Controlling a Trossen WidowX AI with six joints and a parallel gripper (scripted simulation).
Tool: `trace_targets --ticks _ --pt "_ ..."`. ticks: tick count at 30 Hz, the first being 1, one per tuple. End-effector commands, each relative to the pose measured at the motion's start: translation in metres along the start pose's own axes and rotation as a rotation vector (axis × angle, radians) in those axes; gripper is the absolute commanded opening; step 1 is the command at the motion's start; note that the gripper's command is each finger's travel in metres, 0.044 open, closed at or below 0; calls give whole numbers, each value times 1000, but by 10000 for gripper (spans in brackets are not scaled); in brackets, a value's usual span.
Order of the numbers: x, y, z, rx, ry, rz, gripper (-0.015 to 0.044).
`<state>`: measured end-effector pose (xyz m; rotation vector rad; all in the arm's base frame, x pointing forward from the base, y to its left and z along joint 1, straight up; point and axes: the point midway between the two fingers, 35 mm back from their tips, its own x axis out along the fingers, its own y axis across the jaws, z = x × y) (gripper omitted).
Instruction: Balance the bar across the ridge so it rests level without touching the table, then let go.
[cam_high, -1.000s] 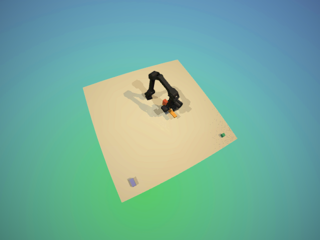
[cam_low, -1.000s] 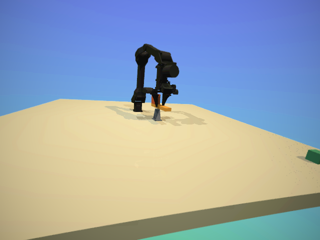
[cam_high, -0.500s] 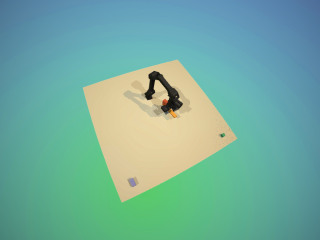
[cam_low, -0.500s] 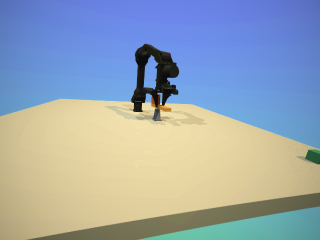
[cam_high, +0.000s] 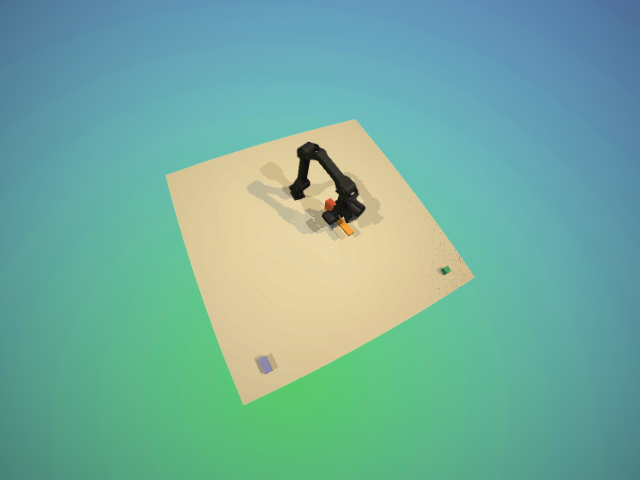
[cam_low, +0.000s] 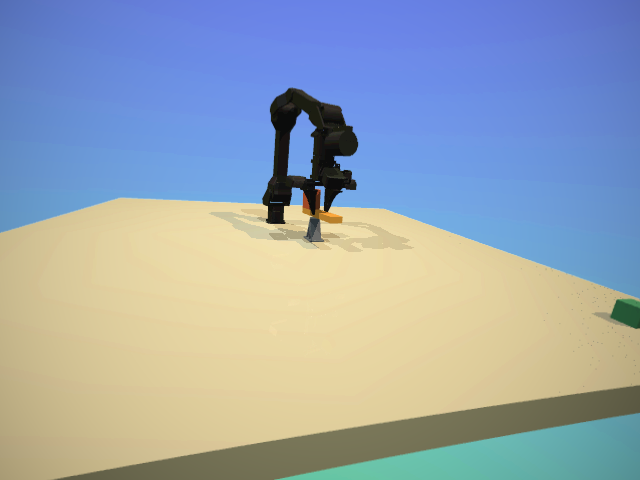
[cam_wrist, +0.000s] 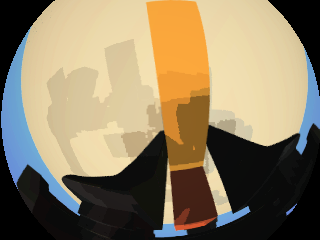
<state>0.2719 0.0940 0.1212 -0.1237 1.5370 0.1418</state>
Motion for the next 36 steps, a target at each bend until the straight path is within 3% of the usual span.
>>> trace_targets --ticks 1,36 --pt "1 -1 0 3 0 -4 0" --pt "4 -1 0 3 0 -4 0"
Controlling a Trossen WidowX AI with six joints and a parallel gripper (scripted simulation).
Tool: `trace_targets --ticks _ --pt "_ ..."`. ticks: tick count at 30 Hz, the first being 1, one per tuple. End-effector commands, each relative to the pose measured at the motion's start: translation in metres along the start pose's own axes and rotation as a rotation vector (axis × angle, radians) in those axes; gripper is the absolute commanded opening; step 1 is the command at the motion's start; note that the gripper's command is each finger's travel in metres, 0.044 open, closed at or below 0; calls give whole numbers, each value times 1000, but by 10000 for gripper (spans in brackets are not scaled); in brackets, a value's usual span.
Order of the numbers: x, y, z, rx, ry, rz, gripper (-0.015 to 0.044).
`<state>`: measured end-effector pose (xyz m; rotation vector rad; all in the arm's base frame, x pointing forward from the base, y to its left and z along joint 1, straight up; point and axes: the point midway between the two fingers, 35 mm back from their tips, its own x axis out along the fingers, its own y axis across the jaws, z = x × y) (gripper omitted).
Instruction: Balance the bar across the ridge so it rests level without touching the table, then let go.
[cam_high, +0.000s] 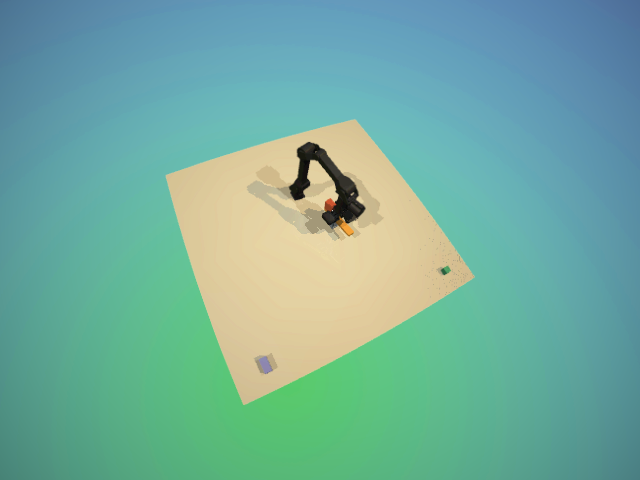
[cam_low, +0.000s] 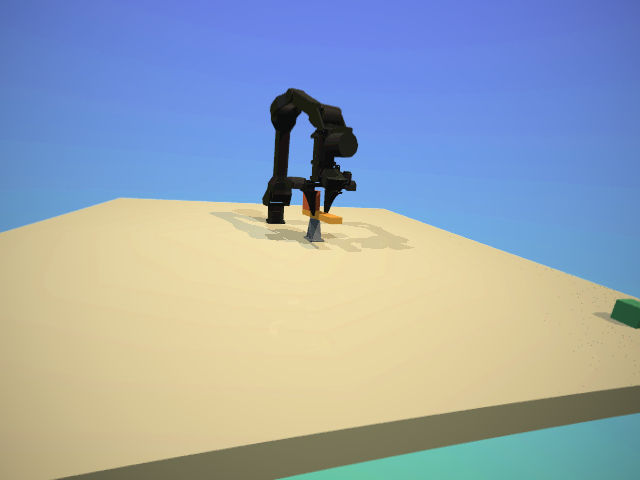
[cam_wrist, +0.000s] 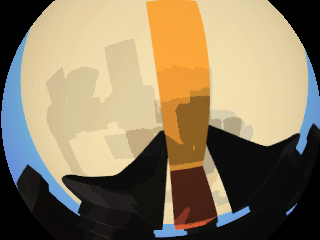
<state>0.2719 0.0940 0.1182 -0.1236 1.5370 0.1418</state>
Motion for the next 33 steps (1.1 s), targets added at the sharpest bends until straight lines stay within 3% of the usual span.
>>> trace_targets --ticks 1,33 --pt "1 -1 0 3 0 -4 0" --pt "3 -1 0 3 0 -4 0"
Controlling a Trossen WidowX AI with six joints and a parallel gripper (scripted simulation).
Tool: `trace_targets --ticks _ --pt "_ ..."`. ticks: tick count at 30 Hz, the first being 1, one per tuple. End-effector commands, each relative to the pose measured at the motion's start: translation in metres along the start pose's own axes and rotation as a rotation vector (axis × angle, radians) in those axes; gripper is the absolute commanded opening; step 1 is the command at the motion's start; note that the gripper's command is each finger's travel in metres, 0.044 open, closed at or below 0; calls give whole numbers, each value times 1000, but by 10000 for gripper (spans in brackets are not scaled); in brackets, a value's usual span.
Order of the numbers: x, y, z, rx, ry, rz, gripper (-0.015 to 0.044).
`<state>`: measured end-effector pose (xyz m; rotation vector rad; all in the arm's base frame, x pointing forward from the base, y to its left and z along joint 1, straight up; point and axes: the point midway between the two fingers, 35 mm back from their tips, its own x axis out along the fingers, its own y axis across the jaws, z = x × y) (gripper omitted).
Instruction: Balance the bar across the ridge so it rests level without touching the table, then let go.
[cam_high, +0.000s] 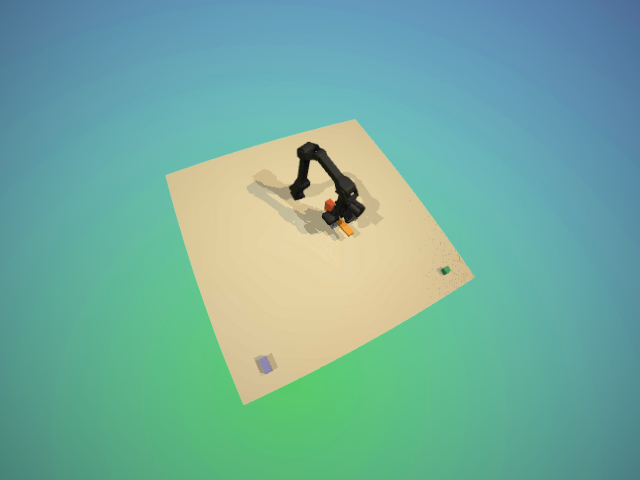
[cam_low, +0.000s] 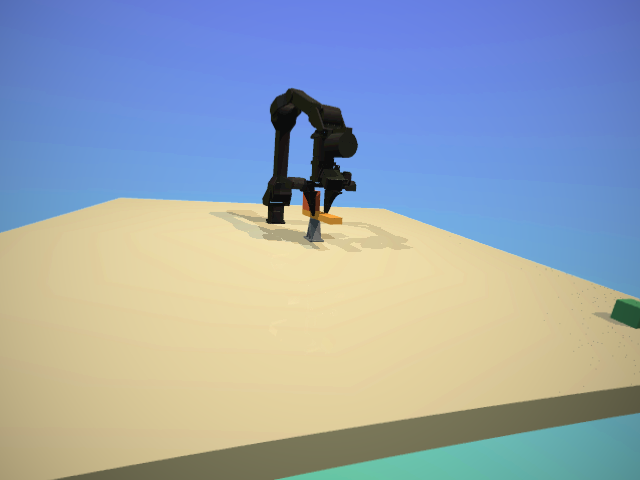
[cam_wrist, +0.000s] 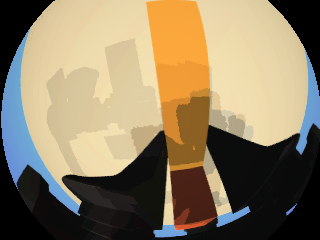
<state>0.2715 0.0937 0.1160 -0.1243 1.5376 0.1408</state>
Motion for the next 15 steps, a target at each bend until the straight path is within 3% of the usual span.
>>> trace_targets --ticks 1,15 --pt "1 -1 0 3 -1 -3 0" --pt "2 -1 0 3 -1 -3 0"
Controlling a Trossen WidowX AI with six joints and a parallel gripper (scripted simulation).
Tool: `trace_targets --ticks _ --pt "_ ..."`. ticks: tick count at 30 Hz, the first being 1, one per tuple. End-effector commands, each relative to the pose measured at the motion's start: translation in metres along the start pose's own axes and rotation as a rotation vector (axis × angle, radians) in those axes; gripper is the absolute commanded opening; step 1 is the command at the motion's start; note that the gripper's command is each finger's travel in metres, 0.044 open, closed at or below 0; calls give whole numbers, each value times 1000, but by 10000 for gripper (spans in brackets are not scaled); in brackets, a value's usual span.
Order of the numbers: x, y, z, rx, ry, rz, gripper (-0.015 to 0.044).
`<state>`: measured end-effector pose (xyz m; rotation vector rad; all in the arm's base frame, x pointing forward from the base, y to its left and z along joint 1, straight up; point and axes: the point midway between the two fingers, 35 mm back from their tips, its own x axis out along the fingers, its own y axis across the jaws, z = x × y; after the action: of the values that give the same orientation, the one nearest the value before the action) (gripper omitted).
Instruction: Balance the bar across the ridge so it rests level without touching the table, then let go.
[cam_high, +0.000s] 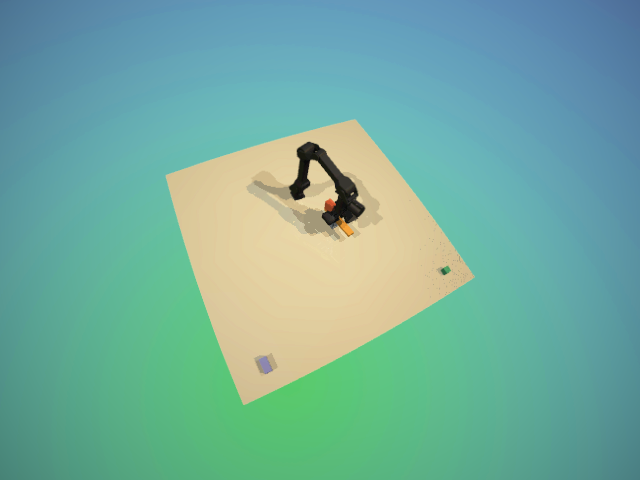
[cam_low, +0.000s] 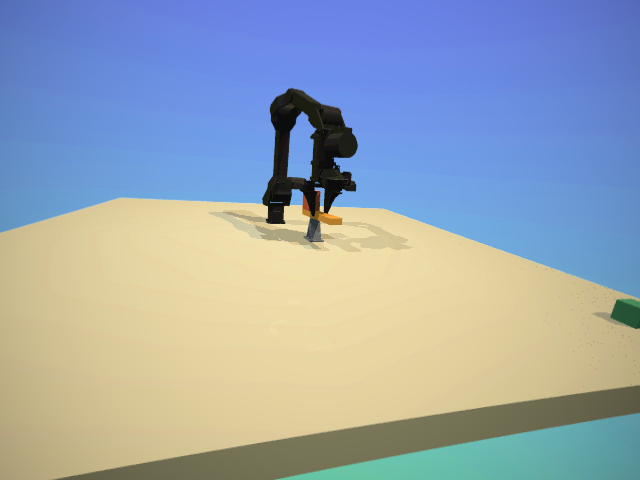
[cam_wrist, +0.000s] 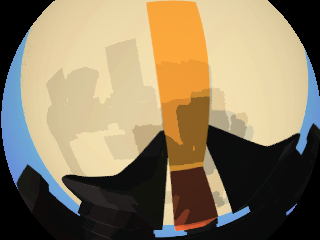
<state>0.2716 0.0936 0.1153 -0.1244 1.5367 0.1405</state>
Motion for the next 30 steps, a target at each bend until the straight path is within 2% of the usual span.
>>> trace_targets --ticks 1,30 --pt "2 0 0 3 0 -3 0" --pt "4 -1 0 3 0 -3 0"
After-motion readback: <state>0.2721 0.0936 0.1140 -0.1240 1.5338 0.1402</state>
